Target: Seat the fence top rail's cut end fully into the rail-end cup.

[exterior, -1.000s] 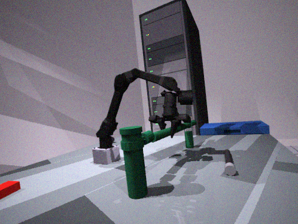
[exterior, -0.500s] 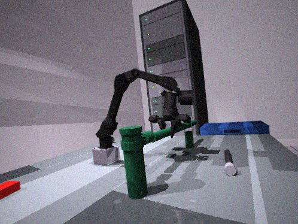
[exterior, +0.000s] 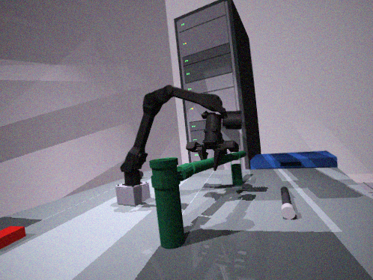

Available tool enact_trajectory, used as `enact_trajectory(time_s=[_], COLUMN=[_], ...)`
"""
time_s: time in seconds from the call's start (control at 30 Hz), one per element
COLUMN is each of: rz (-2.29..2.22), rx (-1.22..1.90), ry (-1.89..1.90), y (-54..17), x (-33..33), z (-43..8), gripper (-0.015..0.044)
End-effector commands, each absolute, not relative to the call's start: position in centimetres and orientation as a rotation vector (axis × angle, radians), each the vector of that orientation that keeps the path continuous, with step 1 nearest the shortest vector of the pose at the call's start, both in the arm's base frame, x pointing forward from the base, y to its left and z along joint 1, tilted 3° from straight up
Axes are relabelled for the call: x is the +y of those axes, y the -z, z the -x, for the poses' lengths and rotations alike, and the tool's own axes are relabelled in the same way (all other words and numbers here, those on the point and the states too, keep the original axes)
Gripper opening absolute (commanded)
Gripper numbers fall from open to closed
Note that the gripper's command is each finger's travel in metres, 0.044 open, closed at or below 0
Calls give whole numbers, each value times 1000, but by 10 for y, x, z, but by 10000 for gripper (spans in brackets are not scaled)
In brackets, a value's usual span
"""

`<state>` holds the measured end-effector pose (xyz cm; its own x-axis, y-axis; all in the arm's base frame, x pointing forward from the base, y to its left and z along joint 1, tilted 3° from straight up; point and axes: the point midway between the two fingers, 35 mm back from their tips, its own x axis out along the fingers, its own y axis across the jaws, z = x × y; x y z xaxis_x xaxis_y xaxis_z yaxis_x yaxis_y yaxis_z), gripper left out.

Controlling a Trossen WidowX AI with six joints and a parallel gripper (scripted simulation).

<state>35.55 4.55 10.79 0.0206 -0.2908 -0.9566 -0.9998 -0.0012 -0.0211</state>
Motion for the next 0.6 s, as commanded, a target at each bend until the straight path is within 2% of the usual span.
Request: enact_trajectory(time_s=[0.0, 0.57], rz=[1435, 1433], rx=[1403, 1408], ry=[-1028, -1037], y=[-112, -108], x=[43, 23], z=[-359, -356], gripper=[0, 0])
